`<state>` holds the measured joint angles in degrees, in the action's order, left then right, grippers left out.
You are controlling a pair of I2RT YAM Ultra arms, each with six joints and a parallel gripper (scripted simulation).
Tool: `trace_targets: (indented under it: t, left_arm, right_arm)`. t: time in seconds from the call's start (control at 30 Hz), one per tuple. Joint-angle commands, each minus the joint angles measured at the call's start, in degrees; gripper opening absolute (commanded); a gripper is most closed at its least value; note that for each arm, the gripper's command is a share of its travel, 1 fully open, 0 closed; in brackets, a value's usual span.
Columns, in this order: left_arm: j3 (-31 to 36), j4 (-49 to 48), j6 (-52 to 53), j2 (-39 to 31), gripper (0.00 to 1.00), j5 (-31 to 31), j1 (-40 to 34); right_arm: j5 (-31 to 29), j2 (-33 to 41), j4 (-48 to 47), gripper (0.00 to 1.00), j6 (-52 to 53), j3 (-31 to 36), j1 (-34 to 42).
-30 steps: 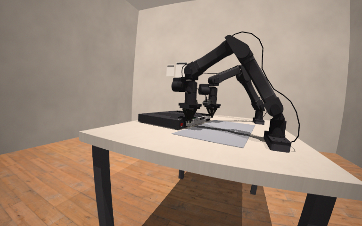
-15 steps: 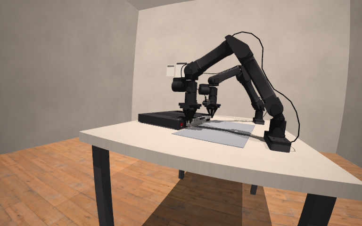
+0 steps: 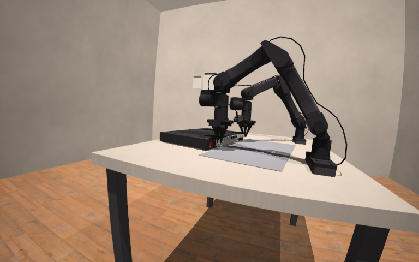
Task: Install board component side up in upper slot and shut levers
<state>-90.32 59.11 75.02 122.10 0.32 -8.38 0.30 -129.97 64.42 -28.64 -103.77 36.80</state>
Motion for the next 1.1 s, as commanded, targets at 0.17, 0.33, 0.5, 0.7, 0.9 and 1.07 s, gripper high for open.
trace_targets:
  t: [0.17,0.33,0.5,0.7,0.9,1.07]
  left_arm:
    - [1.7,-2.2,-6.2,-2.3,0.04,0.0,-0.4]
    - [1.8,-2.3,-6.3,-2.4,0.04,0.0,-0.4]
    - [1.8,-2.3,-6.3,-2.4,0.04,0.0,-0.4]
    - [2.1,-2.5,-14.6,-2.6,0.04,0.3,-0.4]
    - [3.0,-2.7,-17.5,-3.1,0.04,-0.2,-0.8]
    - [3.7,-3.0,-21.5,-3.6,0.04,-0.2,-1.1]
  right_arm:
    - [-0.5,1.6,-1.7,0.04,6.7,-0.2,0.2]
    - [-0.6,1.6,-1.8,0.04,6.7,-0.2,0.1]
    - [-0.6,1.6,-1.8,0.04,6.8,-0.1,0.1]
    - [-1.0,1.6,-1.8,0.04,15.3,0.5,0.4]
    - [-0.6,1.8,-2.0,0.04,18.3,0.8,1.0]
    - [-1.2,2.0,-2.2,0.04,22.4,1.0,1.5]
